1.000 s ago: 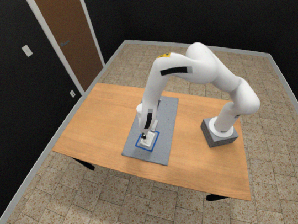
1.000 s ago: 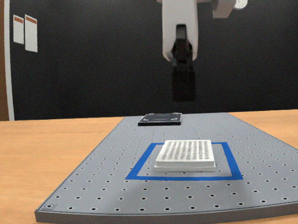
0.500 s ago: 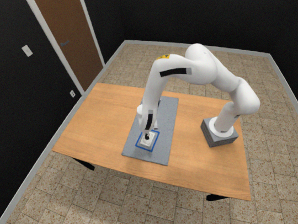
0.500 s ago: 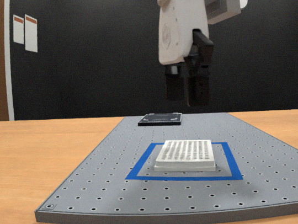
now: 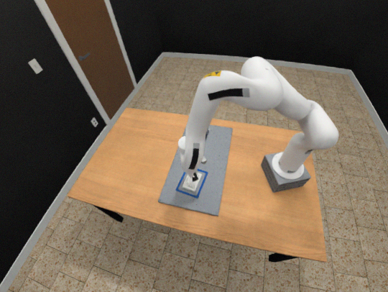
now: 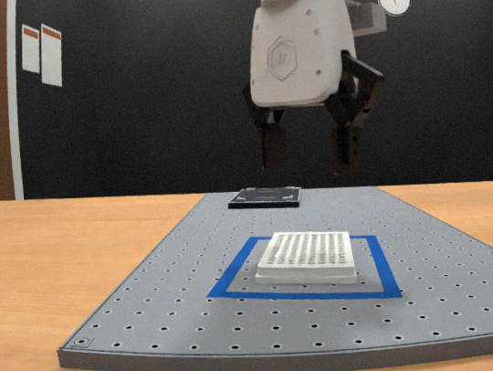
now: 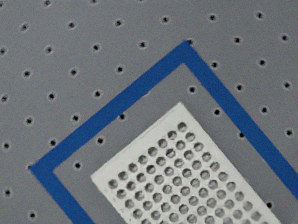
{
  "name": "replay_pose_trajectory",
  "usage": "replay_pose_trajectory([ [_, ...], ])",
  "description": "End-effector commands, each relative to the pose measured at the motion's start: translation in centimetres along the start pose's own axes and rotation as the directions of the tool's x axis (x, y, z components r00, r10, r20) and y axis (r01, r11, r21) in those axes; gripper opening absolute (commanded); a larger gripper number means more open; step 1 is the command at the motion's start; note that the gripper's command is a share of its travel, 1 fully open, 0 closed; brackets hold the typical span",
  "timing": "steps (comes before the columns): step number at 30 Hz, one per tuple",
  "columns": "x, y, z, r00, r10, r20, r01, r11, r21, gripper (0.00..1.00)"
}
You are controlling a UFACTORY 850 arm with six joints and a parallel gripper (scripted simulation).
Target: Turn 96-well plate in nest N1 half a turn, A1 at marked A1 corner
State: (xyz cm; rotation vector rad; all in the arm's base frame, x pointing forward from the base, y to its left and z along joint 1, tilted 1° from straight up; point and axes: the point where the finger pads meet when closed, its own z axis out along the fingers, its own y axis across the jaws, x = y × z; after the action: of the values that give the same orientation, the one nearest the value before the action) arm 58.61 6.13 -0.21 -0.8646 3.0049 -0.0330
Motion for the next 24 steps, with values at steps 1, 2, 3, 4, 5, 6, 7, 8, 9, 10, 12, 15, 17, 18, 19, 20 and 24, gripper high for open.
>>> replay_pose_trajectory([
  [1,-0.09,-0.04,-0.08,0.989,-0.144,0.01,0.145,0.989,-0.017,1.0],
  [2,-0.09,-0.04,-0.08,0.984,-0.177,0.011,0.177,0.984,-0.017,1.0],
  [3,-0.09,-0.04,-0.08,0.978,-0.21,0.011,0.21,0.978,-0.017,1.0],
  [4,-0.09,-0.04,-0.08,0.97,-0.242,0.012,0.243,0.97,-0.016,1.0],
  [5,-0.09,-0.04,-0.08,0.961,-0.275,0.012,0.275,0.961,-0.016,1.0],
  [6,-0.09,-0.04,-0.08,0.952,-0.307,0.013,0.307,0.952,-0.015,1.0],
  [7,-0.09,-0.04,-0.08,0.941,-0.338,0.013,0.338,0.941,-0.015,1.0],
  [8,-0.09,-0.04,-0.08,0.929,-0.369,0.014,0.369,0.929,-0.014,1.0],
  [9,-0.09,-0.04,-0.08,0.916,-0.4,0.014,0.4,0.916,-0.014,1.0],
  [10,-0.09,-0.04,-0.08,0.903,-0.43,0.015,0.43,0.902,-0.014,1.0],
  [12,-0.09,-0.04,-0.08,0.903,-0.43,0.015,0.43,0.902,-0.014,1.0],
  [15,-0.09,-0.03,-0.08,0.855,-0.518,0.016,0.518,0.855,-0.012,1.0],
  [17,-0.09,-0.04,-0.08,0.819,-0.574,0.017,0.574,0.819,-0.011,1.0],
  [18,-0.09,-0.04,-0.08,0.799,-0.601,0.017,0.601,0.799,-0.01,1.0],
  [19,-0.09,-0.04,-0.08,0.779,-0.627,0.017,0.628,0.779,-0.01,1.0],
  [20,-0.09,-0.03,-0.08,0.776,-0.631,0.017,0.631,0.776,-0.01,1.0],
  [24,-0.09,-0.03,-0.08,0.776,-0.631,0.017,0.631,0.776,-0.01,1.0],
])
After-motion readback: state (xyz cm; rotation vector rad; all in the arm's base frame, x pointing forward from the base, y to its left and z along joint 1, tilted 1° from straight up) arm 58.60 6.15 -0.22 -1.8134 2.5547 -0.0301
